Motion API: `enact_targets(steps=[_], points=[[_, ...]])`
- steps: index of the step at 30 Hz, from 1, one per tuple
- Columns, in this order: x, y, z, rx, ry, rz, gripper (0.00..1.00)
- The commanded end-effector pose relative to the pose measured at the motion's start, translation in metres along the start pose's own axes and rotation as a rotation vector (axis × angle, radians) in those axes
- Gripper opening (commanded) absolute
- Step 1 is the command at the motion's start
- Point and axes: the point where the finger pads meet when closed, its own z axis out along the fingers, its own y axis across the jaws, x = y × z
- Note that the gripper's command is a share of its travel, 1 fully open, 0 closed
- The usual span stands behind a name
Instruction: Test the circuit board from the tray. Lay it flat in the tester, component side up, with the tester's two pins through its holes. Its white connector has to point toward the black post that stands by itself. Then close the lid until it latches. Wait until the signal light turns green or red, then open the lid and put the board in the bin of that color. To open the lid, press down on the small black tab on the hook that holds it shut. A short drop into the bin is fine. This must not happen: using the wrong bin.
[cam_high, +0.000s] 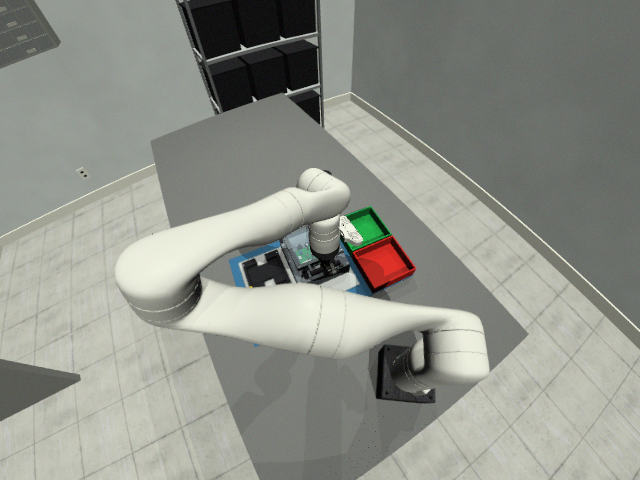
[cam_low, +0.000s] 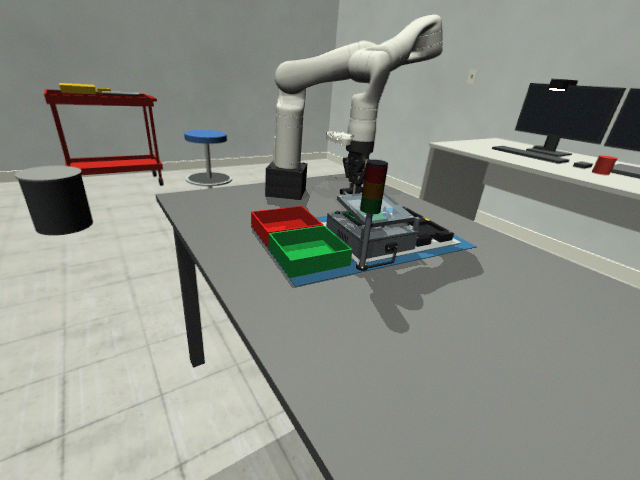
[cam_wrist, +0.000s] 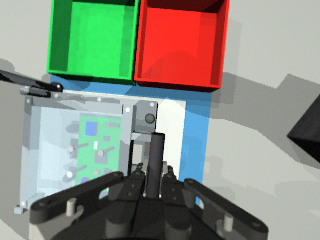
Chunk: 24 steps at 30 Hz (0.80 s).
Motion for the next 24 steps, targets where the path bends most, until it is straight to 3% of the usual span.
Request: enact_targets(steps=[1, 24], points=[[0.000, 0.001, 0.007, -0.009, 0.003, -0.004, 0.00], [0.000, 0.002, 0.022, -0.009, 0.003, -0.004, 0.00]])
